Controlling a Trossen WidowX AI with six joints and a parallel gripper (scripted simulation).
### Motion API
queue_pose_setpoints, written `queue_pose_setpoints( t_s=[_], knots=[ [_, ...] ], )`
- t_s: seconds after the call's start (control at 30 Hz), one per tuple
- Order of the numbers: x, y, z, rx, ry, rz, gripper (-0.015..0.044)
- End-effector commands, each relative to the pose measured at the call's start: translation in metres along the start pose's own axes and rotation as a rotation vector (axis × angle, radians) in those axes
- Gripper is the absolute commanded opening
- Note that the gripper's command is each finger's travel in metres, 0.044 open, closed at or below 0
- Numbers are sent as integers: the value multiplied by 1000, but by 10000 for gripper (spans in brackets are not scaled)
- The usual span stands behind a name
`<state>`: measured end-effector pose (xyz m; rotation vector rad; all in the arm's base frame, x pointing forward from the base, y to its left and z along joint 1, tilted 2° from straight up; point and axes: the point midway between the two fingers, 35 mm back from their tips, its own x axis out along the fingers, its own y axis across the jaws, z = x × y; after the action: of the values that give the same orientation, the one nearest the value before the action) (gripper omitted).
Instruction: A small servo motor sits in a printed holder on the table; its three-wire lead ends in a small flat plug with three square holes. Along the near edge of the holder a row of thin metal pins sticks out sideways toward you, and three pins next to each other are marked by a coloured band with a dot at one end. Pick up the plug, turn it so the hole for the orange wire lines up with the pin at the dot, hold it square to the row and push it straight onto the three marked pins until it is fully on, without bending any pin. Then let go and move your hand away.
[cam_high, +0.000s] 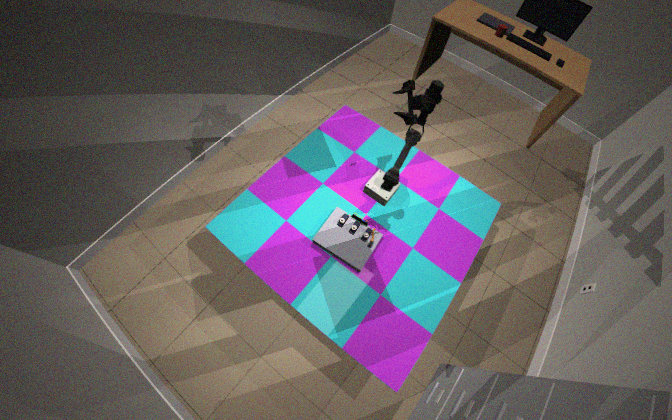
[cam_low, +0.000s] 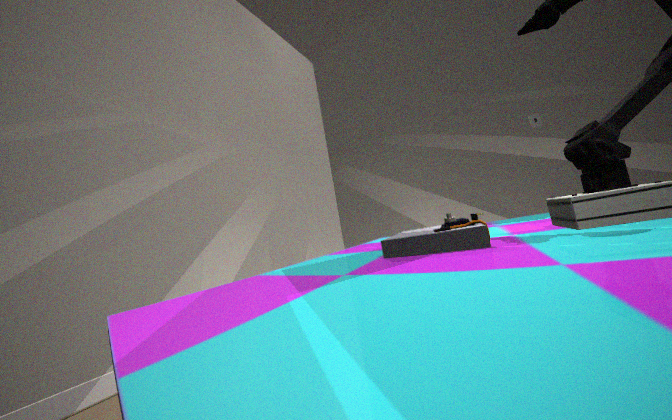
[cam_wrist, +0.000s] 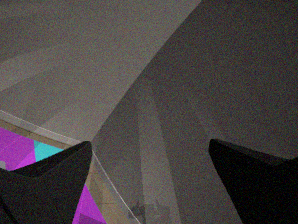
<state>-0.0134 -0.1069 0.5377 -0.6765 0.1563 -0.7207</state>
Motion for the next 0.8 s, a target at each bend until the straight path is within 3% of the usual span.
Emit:
queue_pose_setpoints(
  t_s=[0.0,0.33,0.77],
  knots=[
    [0,0,0,1,0,1,374],
    [14,17,12,23,-21,31,115],
    [28,34,23,54,-45,64,115]
  ],
)
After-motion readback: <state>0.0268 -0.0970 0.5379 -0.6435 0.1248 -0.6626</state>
